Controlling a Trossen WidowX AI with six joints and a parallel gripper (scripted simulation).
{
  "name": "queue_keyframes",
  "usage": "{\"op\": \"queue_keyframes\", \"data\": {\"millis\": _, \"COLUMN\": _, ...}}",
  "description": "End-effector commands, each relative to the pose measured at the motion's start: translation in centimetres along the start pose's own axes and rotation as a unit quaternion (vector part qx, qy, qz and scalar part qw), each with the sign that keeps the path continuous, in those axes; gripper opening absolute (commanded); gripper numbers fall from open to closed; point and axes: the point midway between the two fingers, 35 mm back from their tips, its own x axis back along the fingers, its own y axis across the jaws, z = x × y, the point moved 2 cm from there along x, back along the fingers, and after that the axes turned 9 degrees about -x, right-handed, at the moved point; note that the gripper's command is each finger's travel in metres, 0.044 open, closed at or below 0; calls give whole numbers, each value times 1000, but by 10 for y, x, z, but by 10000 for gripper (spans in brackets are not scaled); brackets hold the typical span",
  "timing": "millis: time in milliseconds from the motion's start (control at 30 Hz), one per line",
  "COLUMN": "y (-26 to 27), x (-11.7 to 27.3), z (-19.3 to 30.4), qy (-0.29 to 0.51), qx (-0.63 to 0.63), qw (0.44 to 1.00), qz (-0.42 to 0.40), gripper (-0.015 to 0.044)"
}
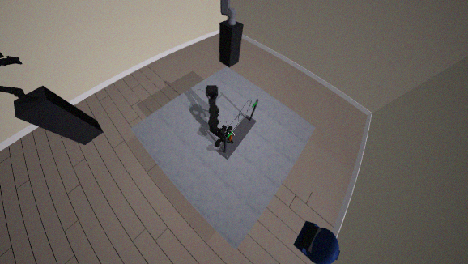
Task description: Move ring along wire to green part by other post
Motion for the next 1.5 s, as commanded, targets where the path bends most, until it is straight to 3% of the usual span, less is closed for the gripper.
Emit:
{"op": "queue_keyframes", "data": {"millis": 0, "y": 0, "x": -1, "z": -4, "qy": -3, "qx": 0, "qw": 1000, "qz": 2, "gripper": -150}}
{"op": "queue_keyframes", "data": {"millis": 1467, "y": 19, "x": -1, "z": -1, "qy": -2, "qx": -2, "qw": 1000, "qz": 2, "gripper": -150}}
